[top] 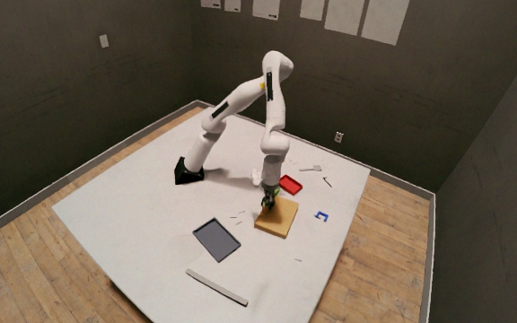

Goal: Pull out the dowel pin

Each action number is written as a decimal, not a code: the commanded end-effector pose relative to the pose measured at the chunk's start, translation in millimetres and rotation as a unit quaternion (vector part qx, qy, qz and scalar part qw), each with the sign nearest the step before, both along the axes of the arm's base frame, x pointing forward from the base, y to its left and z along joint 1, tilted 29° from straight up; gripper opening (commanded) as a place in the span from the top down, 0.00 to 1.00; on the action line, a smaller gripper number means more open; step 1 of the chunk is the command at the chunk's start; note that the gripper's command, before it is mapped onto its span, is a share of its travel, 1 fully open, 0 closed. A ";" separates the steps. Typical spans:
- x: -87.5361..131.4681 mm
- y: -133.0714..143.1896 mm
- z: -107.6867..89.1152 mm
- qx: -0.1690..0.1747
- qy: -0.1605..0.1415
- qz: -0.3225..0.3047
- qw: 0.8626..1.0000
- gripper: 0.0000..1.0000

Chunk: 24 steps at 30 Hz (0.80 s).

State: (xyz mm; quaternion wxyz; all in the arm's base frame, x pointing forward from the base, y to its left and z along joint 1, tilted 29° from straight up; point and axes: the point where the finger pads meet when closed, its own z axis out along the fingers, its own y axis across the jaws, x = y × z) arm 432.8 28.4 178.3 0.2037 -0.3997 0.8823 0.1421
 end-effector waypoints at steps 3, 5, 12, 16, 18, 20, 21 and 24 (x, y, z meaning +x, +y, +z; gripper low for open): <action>3.8 -0.8 4.0 0.006 0.005 -0.024 1.000 0.90; 3.8 -0.8 4.0 0.008 0.008 -0.031 0.999 0.90; 3.7 -0.9 4.0 0.013 0.017 -0.050 0.999 0.90; 3.7 -0.9 4.0 0.017 0.024 -0.065 0.997 0.90; 3.7 -0.9 4.1 0.020 0.028 -0.072 0.997 0.90; 3.7 -0.9 4.1 0.022 0.031 -0.079 0.996 0.90; 3.7 -0.9 4.1 0.023 0.033 -0.083 0.996 0.90; 3.7 -0.9 4.1 0.025 0.036 -0.090 0.995 0.90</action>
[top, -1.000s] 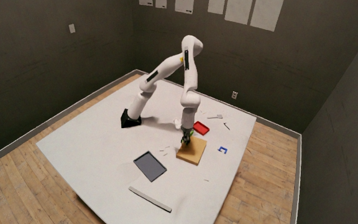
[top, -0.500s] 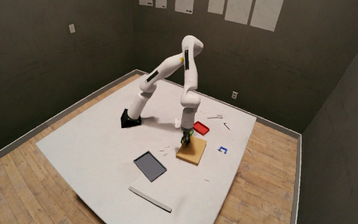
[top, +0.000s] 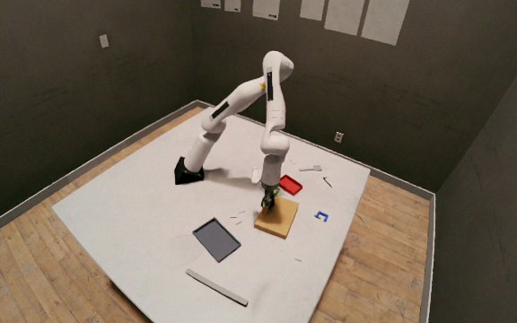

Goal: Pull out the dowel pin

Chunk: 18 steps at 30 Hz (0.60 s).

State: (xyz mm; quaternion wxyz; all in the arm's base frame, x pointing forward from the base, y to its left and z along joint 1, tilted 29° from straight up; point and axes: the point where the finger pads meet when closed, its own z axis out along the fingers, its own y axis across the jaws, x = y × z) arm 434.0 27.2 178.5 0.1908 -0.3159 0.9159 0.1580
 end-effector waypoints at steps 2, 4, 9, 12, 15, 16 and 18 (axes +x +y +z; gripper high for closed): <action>2.5 0.3 3.9 0.004 0.001 -0.012 1.000 0.90; 2.5 0.3 3.9 0.007 0.005 -0.019 1.000 0.90; 2.5 0.3 3.9 0.012 0.013 -0.037 0.999 0.90; 2.5 0.3 4.0 0.015 0.019 -0.048 0.999 0.90; 2.5 0.3 4.0 0.018 0.024 -0.059 0.998 0.90; 2.5 0.3 4.0 0.019 0.025 -0.063 0.998 0.90; 2.5 0.3 4.0 0.019 0.025 -0.063 0.998 0.90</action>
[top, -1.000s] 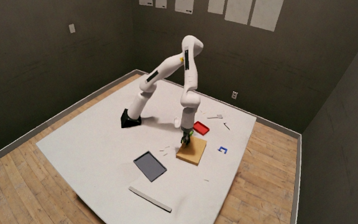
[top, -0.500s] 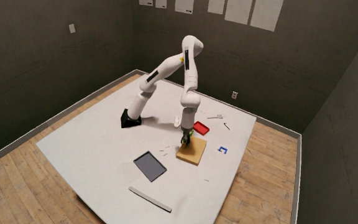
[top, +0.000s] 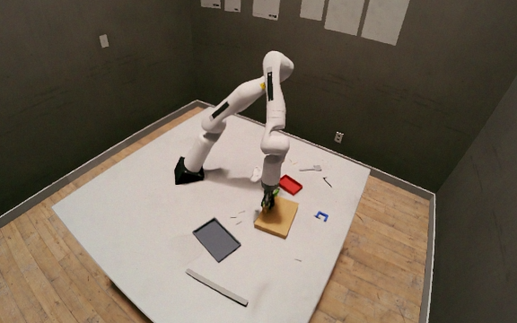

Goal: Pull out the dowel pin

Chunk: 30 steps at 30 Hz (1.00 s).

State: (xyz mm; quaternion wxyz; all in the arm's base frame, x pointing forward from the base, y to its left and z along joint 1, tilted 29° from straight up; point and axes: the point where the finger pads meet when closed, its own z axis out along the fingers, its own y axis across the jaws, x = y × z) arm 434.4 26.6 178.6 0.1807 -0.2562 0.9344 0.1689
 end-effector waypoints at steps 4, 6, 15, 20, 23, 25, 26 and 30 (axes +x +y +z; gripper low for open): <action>2.0 0.8 3.9 0.008 0.006 -0.020 1.000 0.90; 2.0 0.8 3.9 0.010 0.010 -0.027 1.000 0.90; 2.0 0.8 4.0 0.019 0.025 -0.059 0.998 0.90; 1.9 0.8 4.0 0.022 0.030 -0.070 0.997 0.90; 1.9 0.7 4.0 0.025 0.034 -0.080 0.996 0.90; 1.9 0.7 4.0 0.027 0.038 -0.087 0.995 0.90; 1.9 0.7 4.0 0.028 0.039 -0.091 0.995 0.90; 1.9 0.7 4.1 0.032 0.046 -0.105 0.993 0.90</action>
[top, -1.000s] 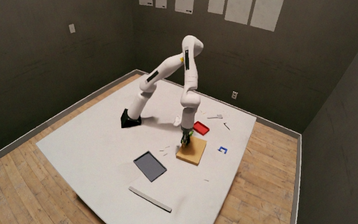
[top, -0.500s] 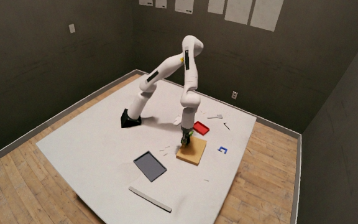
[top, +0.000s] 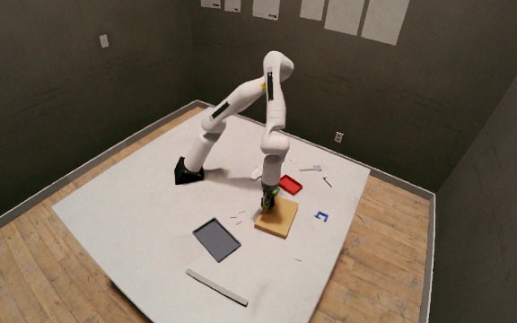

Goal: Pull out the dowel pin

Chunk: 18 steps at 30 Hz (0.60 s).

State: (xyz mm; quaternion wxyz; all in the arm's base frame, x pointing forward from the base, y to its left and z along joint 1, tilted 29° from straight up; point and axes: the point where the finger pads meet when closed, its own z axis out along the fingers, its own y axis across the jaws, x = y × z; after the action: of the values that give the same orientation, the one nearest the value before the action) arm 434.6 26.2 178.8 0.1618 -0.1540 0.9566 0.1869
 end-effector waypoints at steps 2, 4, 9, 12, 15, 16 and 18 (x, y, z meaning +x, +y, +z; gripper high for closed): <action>1.8 1.2 3.8 0.007 0.005 -0.017 1.000 0.90; 1.8 1.2 3.8 0.007 0.005 -0.017 1.000 0.90; 1.7 1.1 3.8 0.012 0.013 -0.034 0.999 0.90; 1.7 1.1 3.8 0.015 0.018 -0.044 0.999 0.90; 1.7 1.1 3.8 0.018 0.023 -0.055 0.998 0.90; 1.7 1.1 3.9 0.019 0.024 -0.058 0.998 0.90; 1.7 1.1 3.9 0.021 0.028 -0.065 0.997 0.90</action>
State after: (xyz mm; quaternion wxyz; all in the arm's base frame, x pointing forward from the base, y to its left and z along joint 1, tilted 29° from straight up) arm 434.6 25.9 179.0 0.1498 -0.0937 0.9645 0.1965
